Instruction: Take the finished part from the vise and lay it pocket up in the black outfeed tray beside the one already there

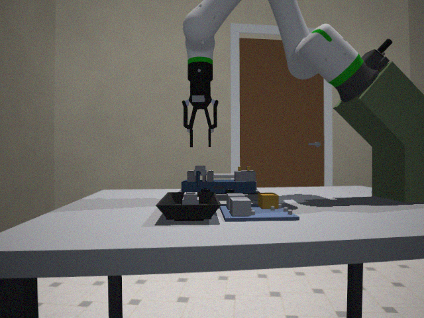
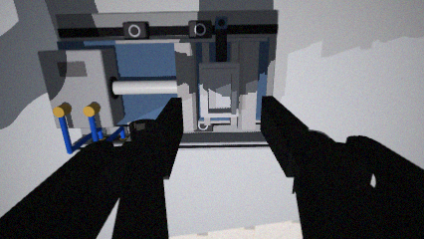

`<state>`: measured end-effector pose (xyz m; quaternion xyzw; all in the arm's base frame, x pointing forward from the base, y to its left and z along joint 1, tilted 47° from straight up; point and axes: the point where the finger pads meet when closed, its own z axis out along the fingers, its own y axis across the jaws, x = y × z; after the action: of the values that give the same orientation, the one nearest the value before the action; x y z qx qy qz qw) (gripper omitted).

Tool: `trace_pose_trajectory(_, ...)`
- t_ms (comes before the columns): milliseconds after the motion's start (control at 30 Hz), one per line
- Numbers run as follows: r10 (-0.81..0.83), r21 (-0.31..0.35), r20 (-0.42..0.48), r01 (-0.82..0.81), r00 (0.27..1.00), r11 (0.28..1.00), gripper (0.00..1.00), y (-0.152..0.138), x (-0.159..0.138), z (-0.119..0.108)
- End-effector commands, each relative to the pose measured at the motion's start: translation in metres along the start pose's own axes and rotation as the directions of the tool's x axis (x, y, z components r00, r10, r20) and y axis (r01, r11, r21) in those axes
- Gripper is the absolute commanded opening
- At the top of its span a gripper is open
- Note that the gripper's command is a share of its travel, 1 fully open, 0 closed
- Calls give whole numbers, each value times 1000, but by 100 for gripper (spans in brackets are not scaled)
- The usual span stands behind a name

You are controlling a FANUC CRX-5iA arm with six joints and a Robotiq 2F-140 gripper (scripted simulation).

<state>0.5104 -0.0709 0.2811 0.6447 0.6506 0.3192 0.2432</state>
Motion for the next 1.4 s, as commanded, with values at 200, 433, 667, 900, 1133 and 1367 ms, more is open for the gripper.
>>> trace_pose_trajectory(200, 0, -2, 0, 0, 1000, 1000, 46, 1, 0, 3)
trace_pose_trajectory(433, 0, -2, 0, 0, 1000, 1000, 46, 1, 0, 10)
trace_pose_trajectory(667, 0, -2, 0, 0, 1000, 1000, 46, 1, 0, 22)
trace_pose_trajectory(900, 0, -2, 0, 0, 1000, 1000, 46, 1, 0, 32)
trace_pose_trajectory(1133, 0, -2, 0, 0, 1000, 1000, 46, 1, 0, 45)
trace_pose_trajectory(1367, 0, -2, 0, 0, 1000, 1000, 46, 1, 0, 52)
